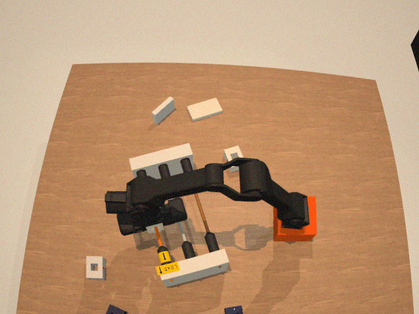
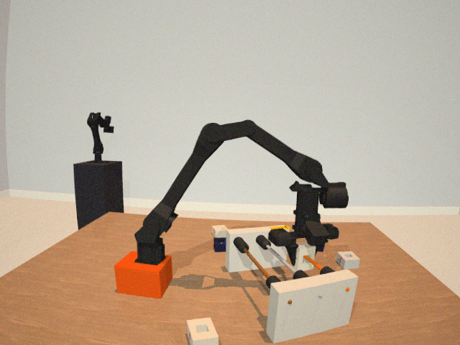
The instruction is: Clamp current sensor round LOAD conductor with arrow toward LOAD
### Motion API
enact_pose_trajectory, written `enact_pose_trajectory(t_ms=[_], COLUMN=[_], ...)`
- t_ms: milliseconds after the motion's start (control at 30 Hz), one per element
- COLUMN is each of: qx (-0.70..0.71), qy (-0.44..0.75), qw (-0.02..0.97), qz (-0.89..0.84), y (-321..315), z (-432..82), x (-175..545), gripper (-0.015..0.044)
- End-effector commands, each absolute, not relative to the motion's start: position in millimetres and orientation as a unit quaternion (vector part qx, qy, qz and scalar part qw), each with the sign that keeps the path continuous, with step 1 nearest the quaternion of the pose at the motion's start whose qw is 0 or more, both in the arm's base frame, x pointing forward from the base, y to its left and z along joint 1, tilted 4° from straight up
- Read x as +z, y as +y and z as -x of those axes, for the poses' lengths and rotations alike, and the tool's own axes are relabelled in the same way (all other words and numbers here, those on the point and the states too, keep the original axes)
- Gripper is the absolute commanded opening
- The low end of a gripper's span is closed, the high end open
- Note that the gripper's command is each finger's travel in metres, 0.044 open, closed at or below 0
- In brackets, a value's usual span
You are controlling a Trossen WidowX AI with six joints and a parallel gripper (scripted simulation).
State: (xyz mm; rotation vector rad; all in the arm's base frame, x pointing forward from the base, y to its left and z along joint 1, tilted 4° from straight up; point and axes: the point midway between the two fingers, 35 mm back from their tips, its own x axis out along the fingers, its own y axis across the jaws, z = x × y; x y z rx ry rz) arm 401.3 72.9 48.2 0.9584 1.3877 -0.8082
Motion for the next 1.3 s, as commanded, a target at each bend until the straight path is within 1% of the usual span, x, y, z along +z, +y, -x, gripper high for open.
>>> enact_pose_trajectory(t_ms=[0, 567, 700, 1267], qx=[-0.348, -0.348, -0.348, -0.35], qy=[0.597, 0.597, 0.597, 0.599], qw=[0.594, 0.594, 0.593, 0.592], qz=[-0.412, -0.412, -0.413, -0.411], y=[72.9, 72.9, 72.7, 72.1], z=[-401.3, -401.3, -401.2, -399.2], x=[48.2, 48.2, 50.3, 48.8], gripper=[0.0216, 0.0103, 0.0, 0.0])
